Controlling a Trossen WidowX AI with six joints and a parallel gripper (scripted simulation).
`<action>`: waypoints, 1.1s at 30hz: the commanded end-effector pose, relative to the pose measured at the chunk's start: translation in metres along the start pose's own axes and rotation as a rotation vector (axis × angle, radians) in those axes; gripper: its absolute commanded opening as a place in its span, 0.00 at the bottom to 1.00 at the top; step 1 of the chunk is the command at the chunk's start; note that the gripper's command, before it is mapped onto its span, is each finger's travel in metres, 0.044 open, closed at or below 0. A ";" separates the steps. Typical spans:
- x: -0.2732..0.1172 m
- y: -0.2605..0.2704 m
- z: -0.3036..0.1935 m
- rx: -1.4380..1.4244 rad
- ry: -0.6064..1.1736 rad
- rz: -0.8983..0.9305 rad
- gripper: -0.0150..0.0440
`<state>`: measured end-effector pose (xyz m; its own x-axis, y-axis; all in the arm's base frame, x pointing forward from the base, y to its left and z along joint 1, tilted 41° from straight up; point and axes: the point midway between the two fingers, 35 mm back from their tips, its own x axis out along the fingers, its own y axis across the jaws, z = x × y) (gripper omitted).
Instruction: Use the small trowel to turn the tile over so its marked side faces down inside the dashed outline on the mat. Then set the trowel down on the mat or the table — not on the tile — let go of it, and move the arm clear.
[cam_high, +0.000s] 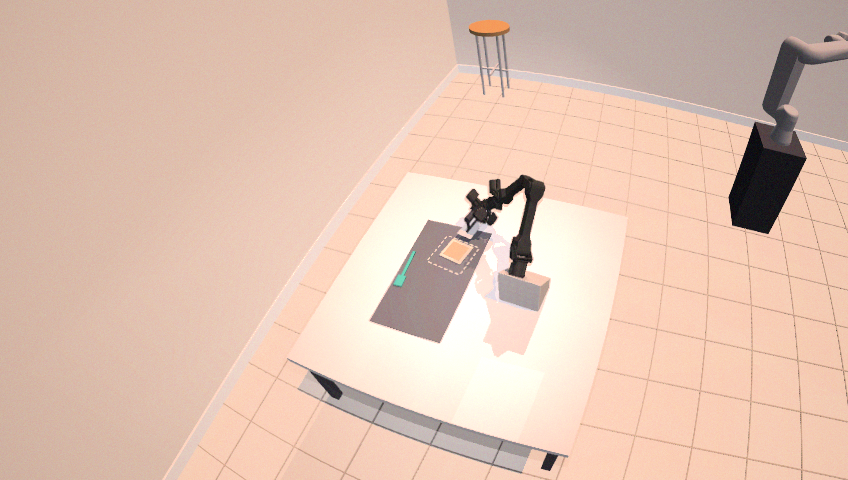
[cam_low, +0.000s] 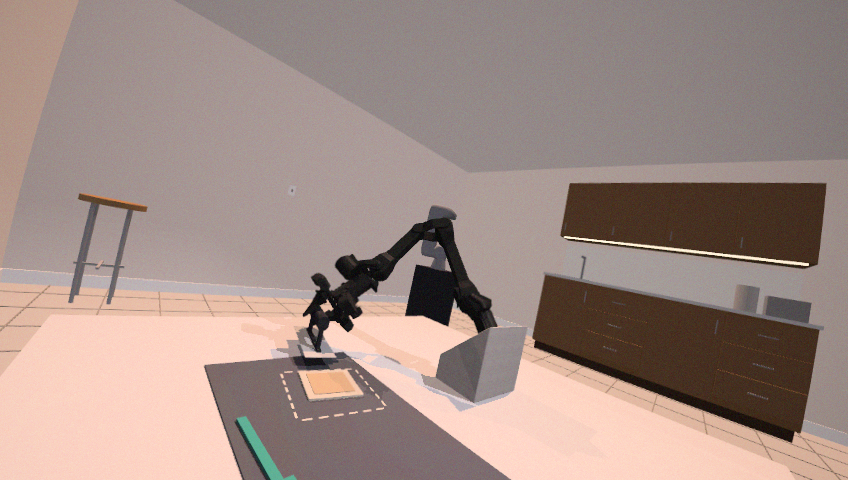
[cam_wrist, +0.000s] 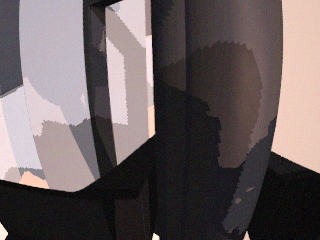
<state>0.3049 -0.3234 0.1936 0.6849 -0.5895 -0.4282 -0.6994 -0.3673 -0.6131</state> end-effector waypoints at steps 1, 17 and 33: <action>-0.002 -0.007 -0.003 -0.007 0.004 -0.023 0.25; 0.012 0.007 -0.003 -0.009 0.004 -0.022 0.25; 0.025 0.021 0.000 -0.010 0.003 -0.021 0.25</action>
<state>0.3059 -0.3471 0.1717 0.6940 -0.5871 -0.4168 -0.6898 -0.3763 -0.6185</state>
